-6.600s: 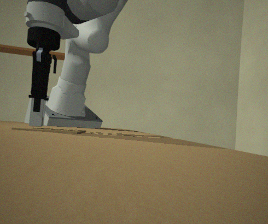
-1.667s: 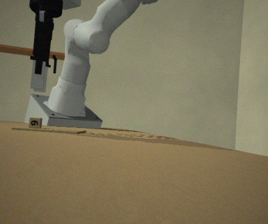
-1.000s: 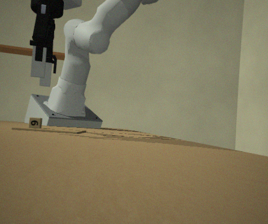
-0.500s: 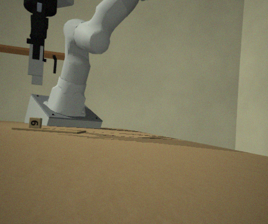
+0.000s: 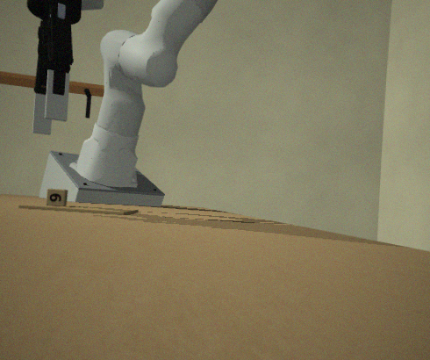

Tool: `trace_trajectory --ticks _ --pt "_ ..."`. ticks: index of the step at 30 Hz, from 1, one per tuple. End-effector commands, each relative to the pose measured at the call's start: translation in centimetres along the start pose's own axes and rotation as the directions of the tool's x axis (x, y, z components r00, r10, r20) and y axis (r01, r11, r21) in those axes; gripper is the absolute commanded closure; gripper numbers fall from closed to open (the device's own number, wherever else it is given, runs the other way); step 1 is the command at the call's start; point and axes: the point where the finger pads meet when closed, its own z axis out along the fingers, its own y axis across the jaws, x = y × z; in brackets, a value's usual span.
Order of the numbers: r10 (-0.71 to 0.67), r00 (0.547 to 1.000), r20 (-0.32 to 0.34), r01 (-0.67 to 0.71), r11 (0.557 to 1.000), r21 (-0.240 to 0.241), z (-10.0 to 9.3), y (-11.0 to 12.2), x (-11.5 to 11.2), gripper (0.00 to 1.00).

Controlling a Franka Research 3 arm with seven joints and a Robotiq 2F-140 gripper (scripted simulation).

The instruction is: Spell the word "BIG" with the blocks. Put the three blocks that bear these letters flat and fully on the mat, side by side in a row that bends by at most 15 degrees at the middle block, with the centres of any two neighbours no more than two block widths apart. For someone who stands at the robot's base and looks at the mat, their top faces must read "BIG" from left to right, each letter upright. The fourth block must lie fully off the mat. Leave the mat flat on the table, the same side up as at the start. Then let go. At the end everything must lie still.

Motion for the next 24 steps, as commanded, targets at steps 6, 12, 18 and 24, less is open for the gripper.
trace_trajectory --ticks 6,12,18,24 --pt "-0.200 0.980 0.006 0.200 0.980 -0.002 -0.2 -0.3 -1.0 0.00" --pt "-0.271 0.963 0.006 0.271 0.963 -0.004 -0.2 -0.5 -1.6 0.00" --pt "-0.340 0.940 0.006 0.340 0.940 -0.006 -0.2 -0.8 -2.1 0.00" --pt "-0.410 0.912 0.006 0.410 0.912 -0.008 -0.2 -1.1 -2.7 0.00"
